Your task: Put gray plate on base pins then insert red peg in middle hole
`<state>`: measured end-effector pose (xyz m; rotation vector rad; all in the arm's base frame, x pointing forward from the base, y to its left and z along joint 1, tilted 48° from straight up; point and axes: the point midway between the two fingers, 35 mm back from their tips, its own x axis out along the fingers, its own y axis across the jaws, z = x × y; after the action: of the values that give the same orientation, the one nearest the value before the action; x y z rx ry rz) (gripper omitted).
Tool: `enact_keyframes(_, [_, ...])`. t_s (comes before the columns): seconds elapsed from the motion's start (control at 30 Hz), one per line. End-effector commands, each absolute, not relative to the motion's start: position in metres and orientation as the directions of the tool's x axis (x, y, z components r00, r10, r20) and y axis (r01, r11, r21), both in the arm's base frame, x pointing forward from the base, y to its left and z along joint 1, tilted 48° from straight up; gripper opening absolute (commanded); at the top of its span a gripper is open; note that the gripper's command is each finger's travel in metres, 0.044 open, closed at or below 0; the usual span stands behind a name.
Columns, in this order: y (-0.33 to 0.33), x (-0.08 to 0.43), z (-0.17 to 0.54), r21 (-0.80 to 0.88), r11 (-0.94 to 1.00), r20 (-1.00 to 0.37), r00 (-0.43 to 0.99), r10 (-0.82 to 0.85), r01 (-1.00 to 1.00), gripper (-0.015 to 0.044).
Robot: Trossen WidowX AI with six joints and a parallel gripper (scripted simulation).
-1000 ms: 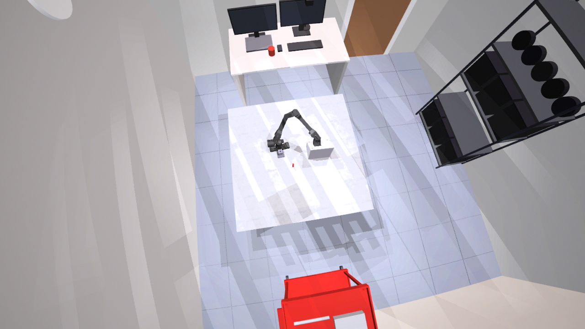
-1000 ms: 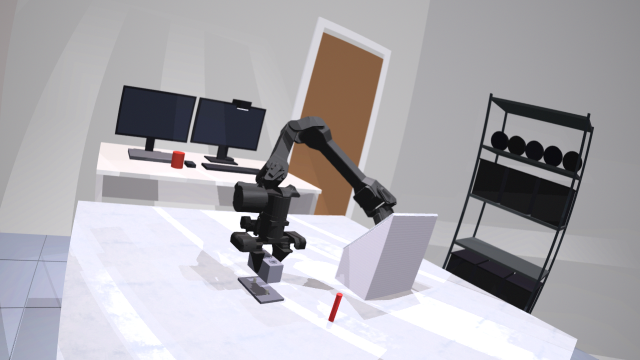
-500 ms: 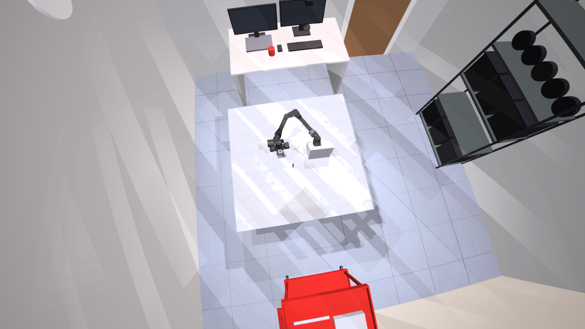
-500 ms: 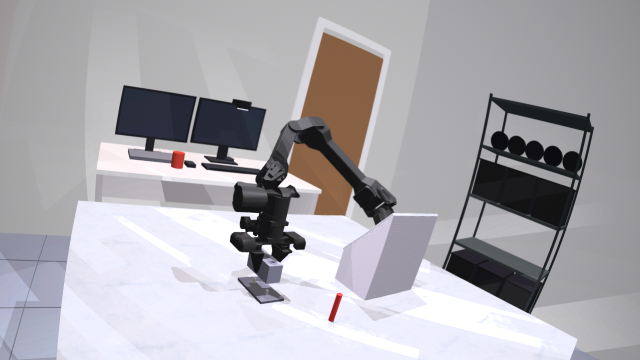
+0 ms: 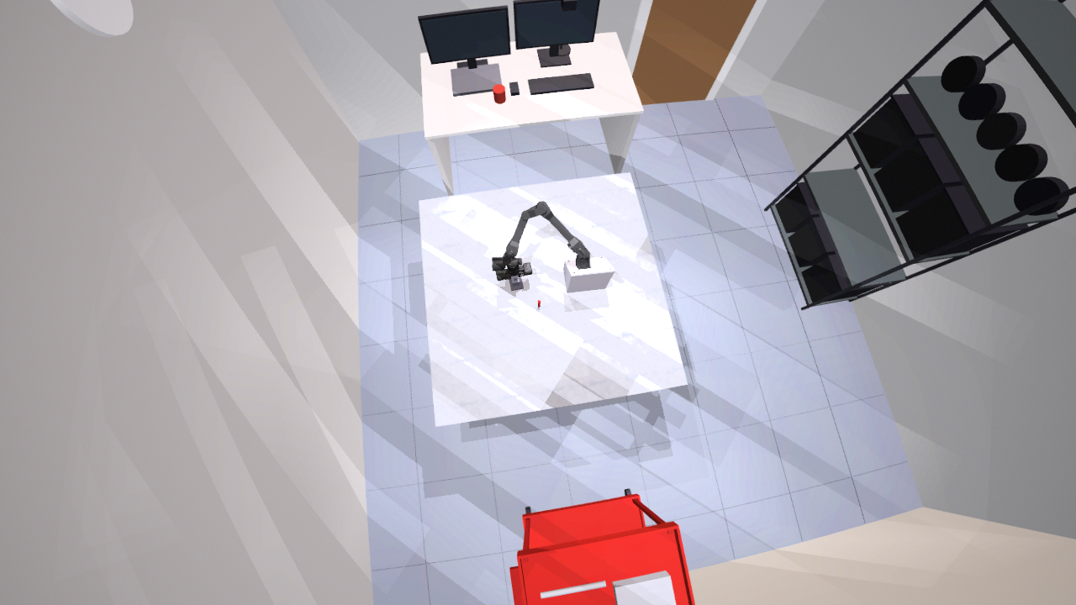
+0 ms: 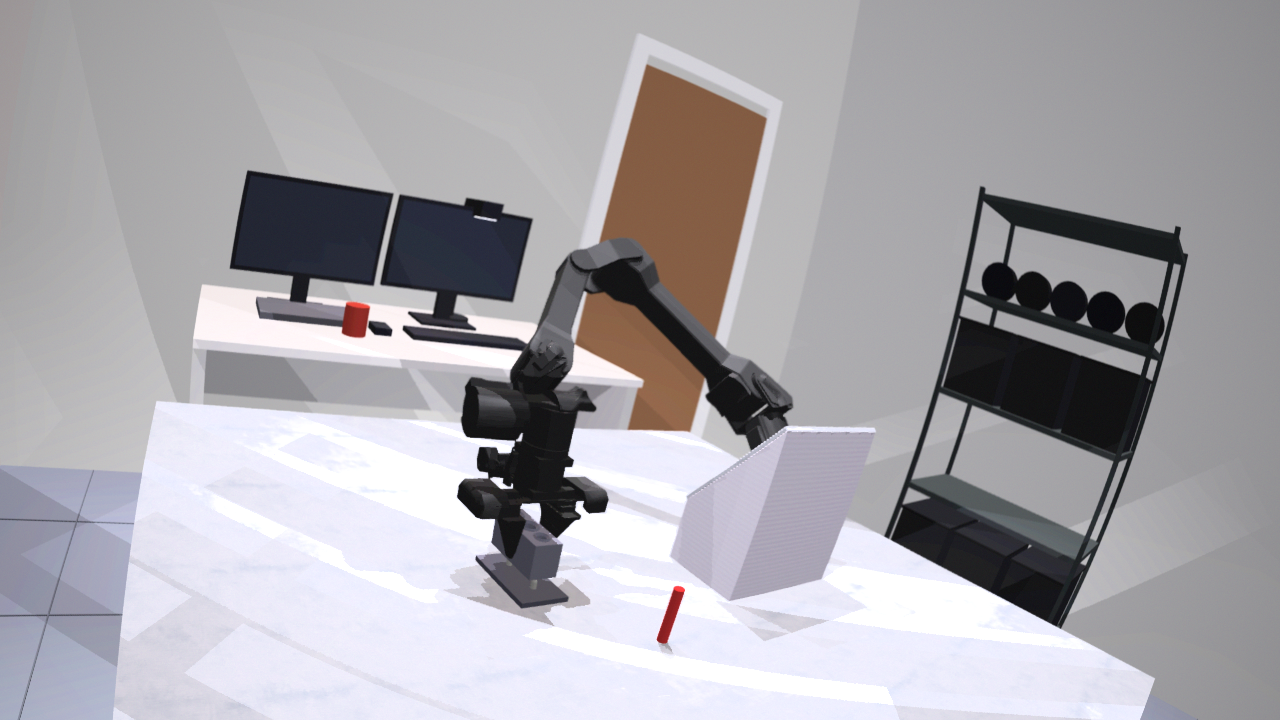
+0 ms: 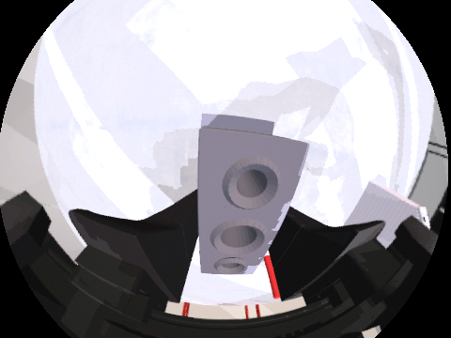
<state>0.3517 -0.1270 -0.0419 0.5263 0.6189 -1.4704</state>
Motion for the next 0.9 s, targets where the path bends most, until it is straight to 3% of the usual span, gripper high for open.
enact_keyframes(0.0, [-0.133, 0.35, -0.046, -0.053, 0.04, -0.667, -0.005, -0.745, 0.998, 0.0])
enact_keyframes(0.53, [-0.139, 0.351, -0.052, -0.047, 0.04, -0.669, -0.002, -0.744, 0.998, 0.0])
enact_keyframes(0.87, [-0.139, 0.351, -0.052, -0.047, 0.04, -0.669, -0.002, -0.744, 0.998, 0.0263])
